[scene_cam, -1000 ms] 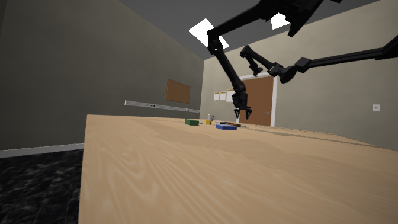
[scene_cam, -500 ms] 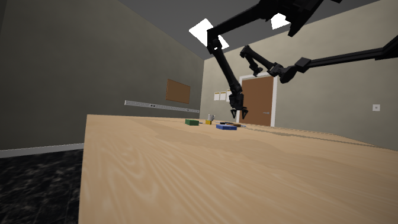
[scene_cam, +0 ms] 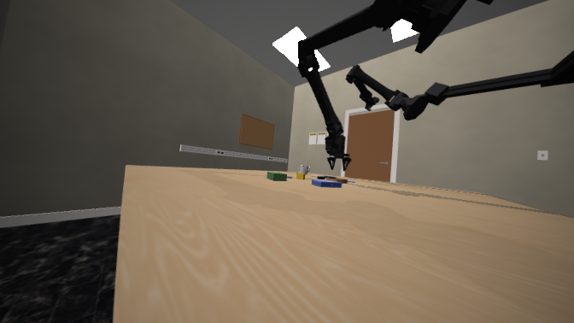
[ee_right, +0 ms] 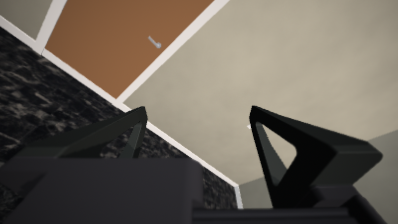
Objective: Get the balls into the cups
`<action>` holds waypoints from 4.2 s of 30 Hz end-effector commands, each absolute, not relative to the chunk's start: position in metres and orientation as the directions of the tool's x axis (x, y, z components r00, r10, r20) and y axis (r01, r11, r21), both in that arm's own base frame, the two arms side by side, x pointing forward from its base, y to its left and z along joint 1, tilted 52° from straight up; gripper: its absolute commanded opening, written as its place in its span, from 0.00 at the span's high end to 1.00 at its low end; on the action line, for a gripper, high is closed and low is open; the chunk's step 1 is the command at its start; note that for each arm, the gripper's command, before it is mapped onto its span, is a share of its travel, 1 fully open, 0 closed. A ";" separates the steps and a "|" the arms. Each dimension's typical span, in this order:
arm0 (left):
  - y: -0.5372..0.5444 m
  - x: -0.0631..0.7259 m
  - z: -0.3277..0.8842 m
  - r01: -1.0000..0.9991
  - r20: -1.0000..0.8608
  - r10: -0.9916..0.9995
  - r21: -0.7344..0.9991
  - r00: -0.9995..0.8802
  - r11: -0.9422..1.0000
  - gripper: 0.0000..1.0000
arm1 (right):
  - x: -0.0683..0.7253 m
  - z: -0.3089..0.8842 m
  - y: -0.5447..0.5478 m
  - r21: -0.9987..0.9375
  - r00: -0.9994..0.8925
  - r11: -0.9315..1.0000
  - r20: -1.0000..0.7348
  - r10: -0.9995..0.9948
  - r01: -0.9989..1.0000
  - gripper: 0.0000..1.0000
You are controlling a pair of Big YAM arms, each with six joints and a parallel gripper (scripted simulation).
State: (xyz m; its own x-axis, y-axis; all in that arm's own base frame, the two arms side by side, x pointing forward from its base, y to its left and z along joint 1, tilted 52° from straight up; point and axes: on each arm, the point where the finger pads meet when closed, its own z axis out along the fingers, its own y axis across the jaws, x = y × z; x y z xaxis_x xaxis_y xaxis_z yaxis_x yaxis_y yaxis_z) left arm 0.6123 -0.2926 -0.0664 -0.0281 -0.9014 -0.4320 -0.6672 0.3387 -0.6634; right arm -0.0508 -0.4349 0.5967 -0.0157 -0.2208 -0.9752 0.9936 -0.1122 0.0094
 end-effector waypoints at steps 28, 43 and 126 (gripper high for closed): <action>-0.274 0.647 -0.094 -0.669 -0.438 -0.899 -0.661 -0.023 0.339 0.13 | -0.058 0.626 -0.424 0.000 -0.036 -0.134 -0.964 -0.262 0.991 0.00; -0.266 0.664 -0.109 -0.671 -0.439 -0.898 -0.659 -0.024 0.340 0.13 | -0.058 0.626 -0.424 0.000 -0.036 -0.134 -0.964 -0.262 0.991 0.00; -0.292 0.648 -0.095 -0.660 -0.436 -0.898 -0.659 -0.054 0.360 0.30 | -0.058 0.626 -0.424 0.000 -0.036 -0.134 -0.964 -0.262 0.991 0.00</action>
